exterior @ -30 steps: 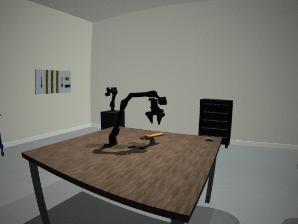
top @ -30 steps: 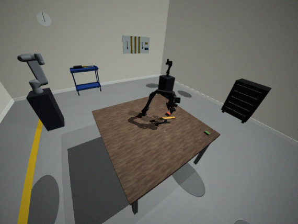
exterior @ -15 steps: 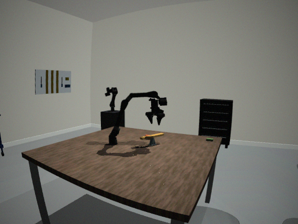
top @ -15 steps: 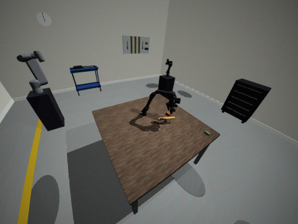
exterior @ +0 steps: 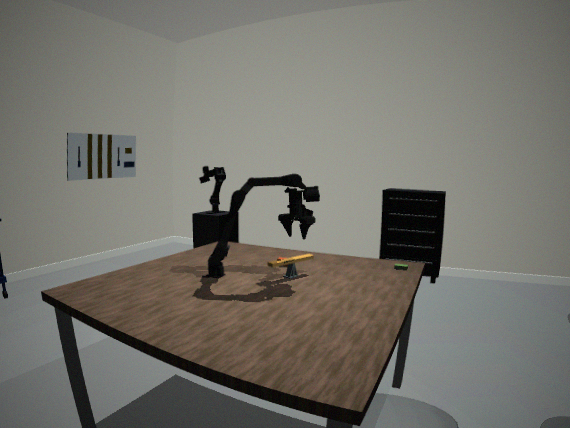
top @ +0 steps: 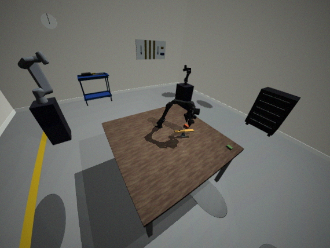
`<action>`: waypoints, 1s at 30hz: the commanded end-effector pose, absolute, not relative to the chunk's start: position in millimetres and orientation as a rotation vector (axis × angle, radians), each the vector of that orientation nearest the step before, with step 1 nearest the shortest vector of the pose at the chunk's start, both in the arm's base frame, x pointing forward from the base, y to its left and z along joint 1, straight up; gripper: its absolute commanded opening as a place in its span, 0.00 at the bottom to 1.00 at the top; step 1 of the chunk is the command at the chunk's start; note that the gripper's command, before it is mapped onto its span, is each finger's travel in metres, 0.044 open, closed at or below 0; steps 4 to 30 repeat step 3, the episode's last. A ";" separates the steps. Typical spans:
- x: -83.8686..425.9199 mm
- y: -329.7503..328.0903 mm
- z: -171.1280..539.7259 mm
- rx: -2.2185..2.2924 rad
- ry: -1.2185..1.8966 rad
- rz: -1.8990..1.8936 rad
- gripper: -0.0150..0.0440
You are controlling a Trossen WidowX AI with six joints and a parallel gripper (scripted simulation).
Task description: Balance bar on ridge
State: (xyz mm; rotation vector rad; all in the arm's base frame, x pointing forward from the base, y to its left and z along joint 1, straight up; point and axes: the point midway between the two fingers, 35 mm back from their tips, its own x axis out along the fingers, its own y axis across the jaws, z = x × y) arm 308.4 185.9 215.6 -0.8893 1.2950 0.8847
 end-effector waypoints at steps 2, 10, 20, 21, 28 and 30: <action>308.1 185.8 215.8 -0.889 1.297 0.885 1.00; 308.1 185.8 215.8 -0.889 1.297 0.885 1.00; 308.1 185.8 215.8 -0.889 1.297 0.885 1.00; 308.1 185.8 215.8 -0.889 1.297 0.885 1.00; 308.1 185.8 215.8 -0.889 1.297 0.885 1.00; 308.1 185.8 215.8 -0.889 1.297 0.885 1.00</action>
